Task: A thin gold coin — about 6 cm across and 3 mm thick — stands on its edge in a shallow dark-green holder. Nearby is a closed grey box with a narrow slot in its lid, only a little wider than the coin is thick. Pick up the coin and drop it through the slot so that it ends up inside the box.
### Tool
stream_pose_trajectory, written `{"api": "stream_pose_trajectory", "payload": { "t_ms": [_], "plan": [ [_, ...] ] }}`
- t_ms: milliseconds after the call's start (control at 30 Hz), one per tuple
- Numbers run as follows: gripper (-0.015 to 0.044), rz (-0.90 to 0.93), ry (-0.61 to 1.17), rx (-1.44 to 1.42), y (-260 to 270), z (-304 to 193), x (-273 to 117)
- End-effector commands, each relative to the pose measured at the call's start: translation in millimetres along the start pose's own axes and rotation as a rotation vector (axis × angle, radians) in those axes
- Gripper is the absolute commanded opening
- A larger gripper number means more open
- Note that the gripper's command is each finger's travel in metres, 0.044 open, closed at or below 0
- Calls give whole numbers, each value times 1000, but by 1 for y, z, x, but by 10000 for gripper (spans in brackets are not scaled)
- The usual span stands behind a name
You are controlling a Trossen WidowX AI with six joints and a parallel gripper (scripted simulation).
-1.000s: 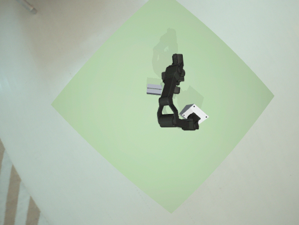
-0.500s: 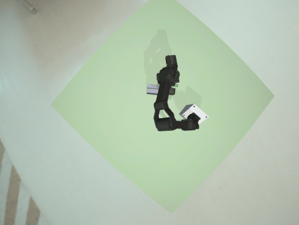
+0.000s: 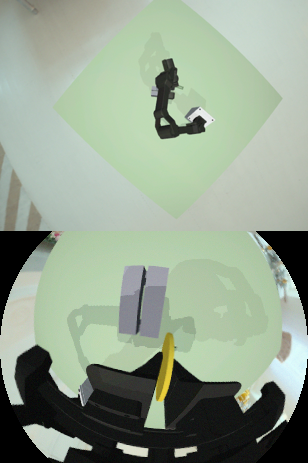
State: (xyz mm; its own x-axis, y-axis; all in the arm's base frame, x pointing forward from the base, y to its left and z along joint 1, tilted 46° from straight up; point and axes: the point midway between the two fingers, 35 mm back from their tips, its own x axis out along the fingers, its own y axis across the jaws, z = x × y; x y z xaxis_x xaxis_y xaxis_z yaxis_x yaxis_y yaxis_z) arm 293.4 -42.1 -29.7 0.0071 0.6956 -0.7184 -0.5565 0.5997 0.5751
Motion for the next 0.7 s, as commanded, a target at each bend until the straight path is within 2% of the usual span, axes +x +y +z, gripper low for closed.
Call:
{"api": "stream_pose_trajectory", "payload": {
  "t_ms": [0, 667],
  "plan": [
    [0, -2, -7, -2, 4, 10, -2],
    [0, 12, -13, -10, 33, 53, -1]
  ]
}}
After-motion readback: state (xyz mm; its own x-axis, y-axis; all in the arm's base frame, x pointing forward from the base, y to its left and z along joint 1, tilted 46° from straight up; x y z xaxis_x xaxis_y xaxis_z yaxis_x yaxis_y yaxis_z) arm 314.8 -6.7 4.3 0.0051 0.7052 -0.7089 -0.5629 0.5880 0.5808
